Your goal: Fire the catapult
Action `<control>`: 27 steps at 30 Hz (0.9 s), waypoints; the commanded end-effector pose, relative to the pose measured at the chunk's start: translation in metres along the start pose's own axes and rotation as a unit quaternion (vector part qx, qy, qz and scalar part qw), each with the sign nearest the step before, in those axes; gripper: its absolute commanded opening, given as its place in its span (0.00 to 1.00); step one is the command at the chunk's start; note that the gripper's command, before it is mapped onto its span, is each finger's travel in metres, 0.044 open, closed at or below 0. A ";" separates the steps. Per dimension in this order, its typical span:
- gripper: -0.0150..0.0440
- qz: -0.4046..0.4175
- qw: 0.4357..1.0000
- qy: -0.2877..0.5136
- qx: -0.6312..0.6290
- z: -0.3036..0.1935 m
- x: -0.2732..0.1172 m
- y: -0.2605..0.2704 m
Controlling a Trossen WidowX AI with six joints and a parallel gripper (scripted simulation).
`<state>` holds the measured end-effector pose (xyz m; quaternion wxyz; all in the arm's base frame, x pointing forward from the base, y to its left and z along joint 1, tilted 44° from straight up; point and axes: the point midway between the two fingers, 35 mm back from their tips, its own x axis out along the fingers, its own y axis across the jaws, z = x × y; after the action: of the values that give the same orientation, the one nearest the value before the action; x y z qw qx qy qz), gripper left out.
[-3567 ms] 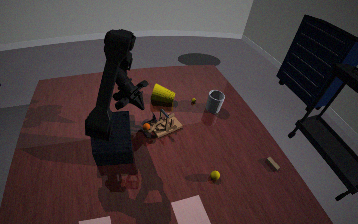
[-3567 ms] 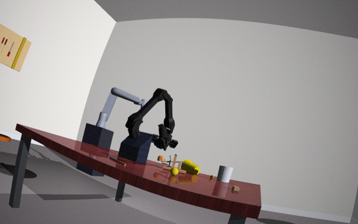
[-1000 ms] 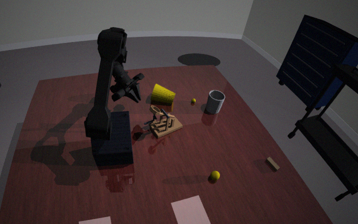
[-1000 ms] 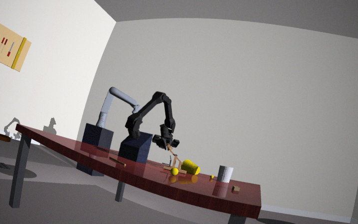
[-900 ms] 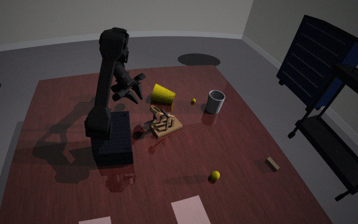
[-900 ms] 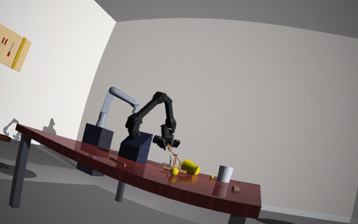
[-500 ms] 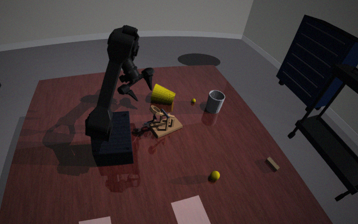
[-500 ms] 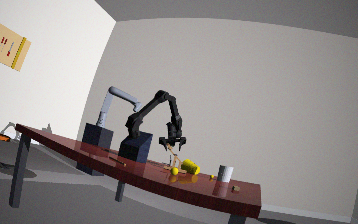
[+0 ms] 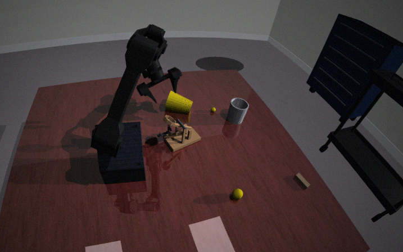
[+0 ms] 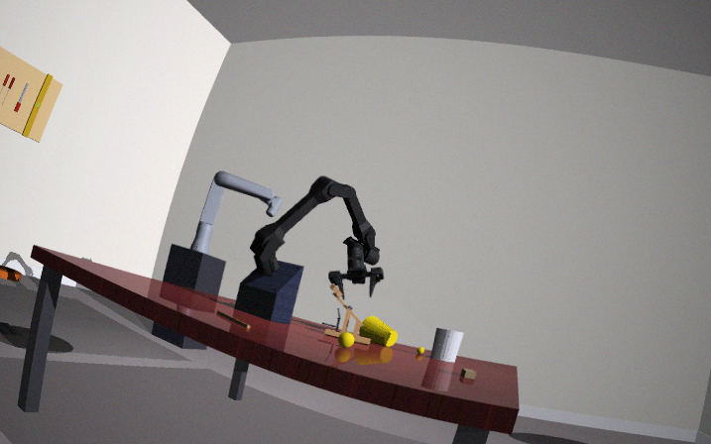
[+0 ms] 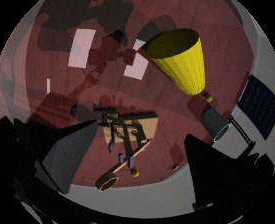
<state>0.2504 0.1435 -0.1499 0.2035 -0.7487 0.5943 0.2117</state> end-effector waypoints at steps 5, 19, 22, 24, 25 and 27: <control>1.00 0.001 0.995 -0.039 0.087 -0.002 -0.003 -0.029; 1.00 -0.015 0.952 -0.102 0.289 -0.021 -0.008 -0.100; 1.00 -0.018 0.944 -0.106 0.313 -0.027 -0.008 -0.110; 1.00 -0.019 0.940 -0.109 0.324 -0.029 -0.008 -0.114; 1.00 -0.020 0.937 -0.111 0.332 -0.031 -0.008 -0.117; 1.00 -0.020 0.929 -0.117 0.351 -0.034 -0.009 -0.123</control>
<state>0.3618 0.1571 -0.1158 0.5037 -0.6224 0.5930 0.0850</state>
